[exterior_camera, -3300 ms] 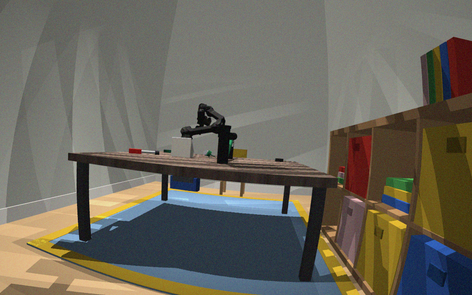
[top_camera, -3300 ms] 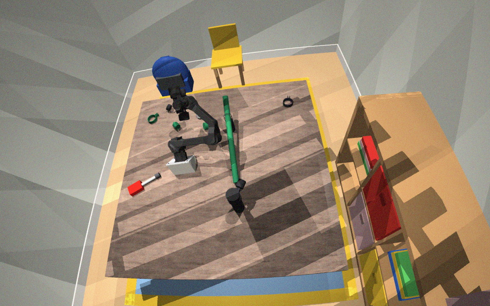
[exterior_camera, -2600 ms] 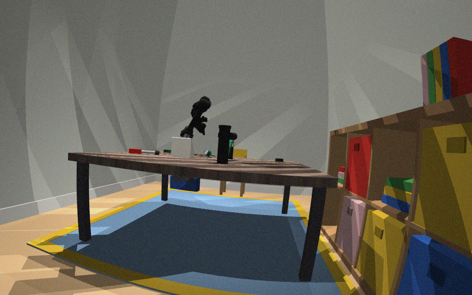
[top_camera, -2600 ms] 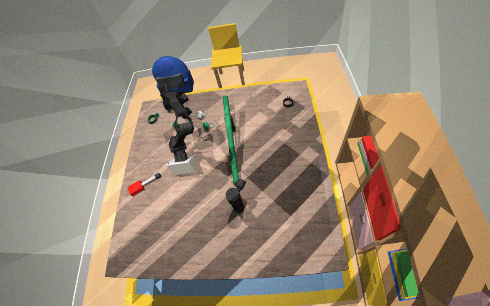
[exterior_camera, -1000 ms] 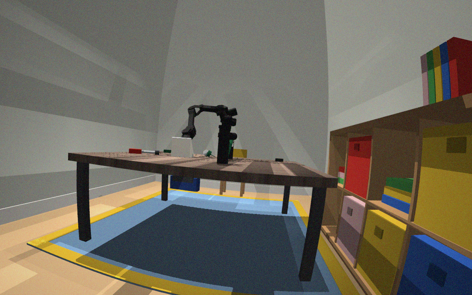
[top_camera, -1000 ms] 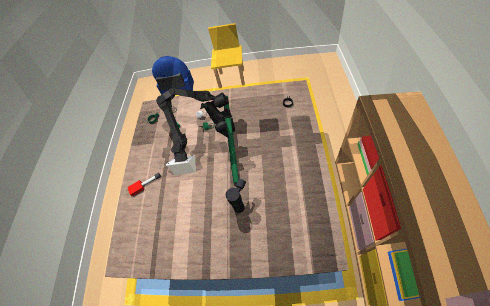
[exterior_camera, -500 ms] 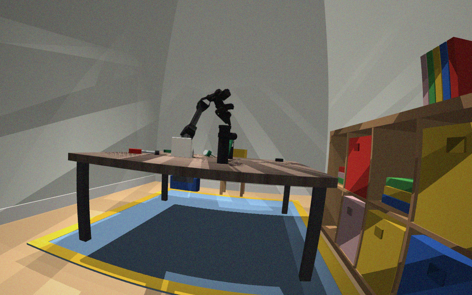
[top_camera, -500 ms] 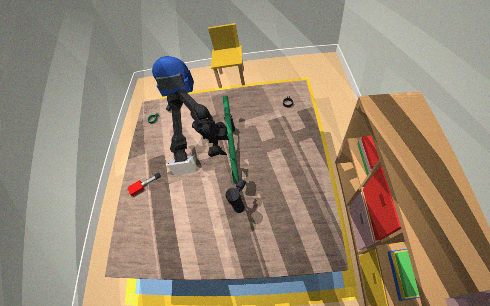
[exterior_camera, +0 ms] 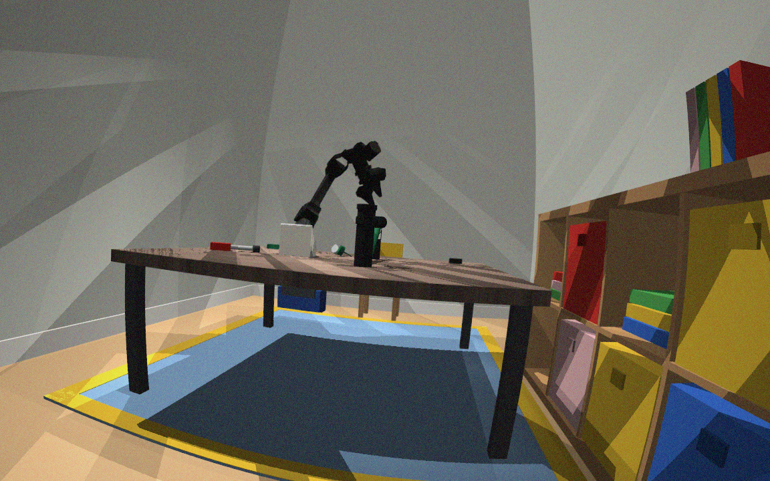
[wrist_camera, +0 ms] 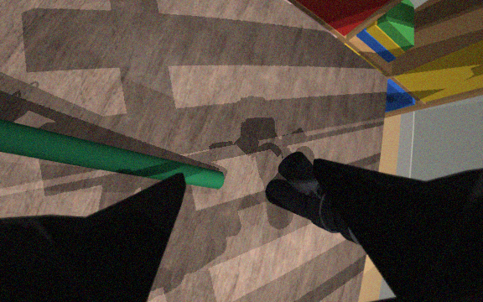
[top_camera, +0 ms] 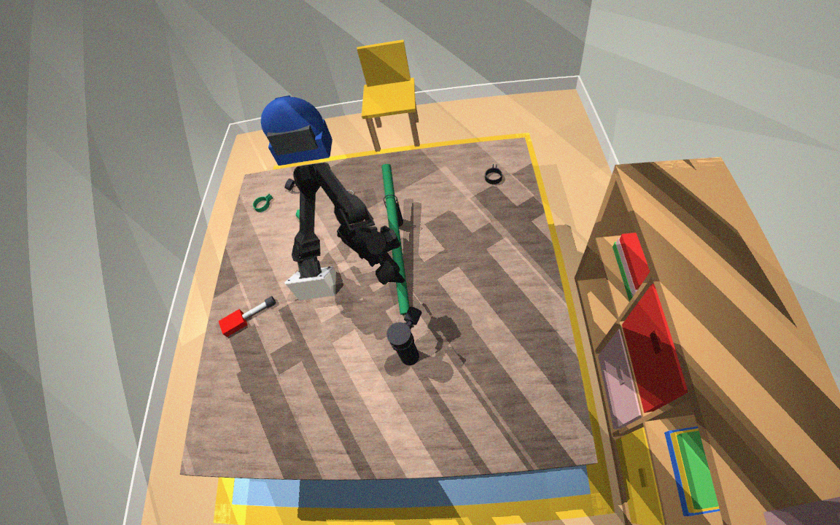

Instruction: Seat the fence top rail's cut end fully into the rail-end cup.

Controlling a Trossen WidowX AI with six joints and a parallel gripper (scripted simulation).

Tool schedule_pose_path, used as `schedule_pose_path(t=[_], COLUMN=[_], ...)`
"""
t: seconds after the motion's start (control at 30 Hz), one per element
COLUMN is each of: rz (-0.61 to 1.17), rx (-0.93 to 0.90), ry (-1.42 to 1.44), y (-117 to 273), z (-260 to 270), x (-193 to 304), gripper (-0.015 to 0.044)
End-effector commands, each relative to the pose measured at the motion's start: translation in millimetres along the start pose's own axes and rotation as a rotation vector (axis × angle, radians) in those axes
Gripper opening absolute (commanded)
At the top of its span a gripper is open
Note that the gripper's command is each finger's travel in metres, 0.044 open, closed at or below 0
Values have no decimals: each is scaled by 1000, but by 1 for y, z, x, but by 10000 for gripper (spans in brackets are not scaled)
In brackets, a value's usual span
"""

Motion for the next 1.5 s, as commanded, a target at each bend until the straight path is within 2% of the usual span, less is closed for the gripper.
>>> schedule_pose_path(t=[0.0,0.1,0.47,0.67,1.47], rz=[64,87,87,85,85], rx=[49,56,56,56,57], ry=[507,654,654,654,655], y=[-27,-36,-36,-63,-95], z=[-53,-68,-68,-59,-61], x=[15,21,21,33,34], gripper=[440,440,440,440,440])
Point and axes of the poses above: the point midway between the two fingers, 35 mm back from their tips, its own y axis back along the fingers, its own z axis across the jaws, x = y × z, the point moved 8 cm from there along y, back along the fingers, and after that the axes turned 4 degrees about -y, right-handed, at the moved point
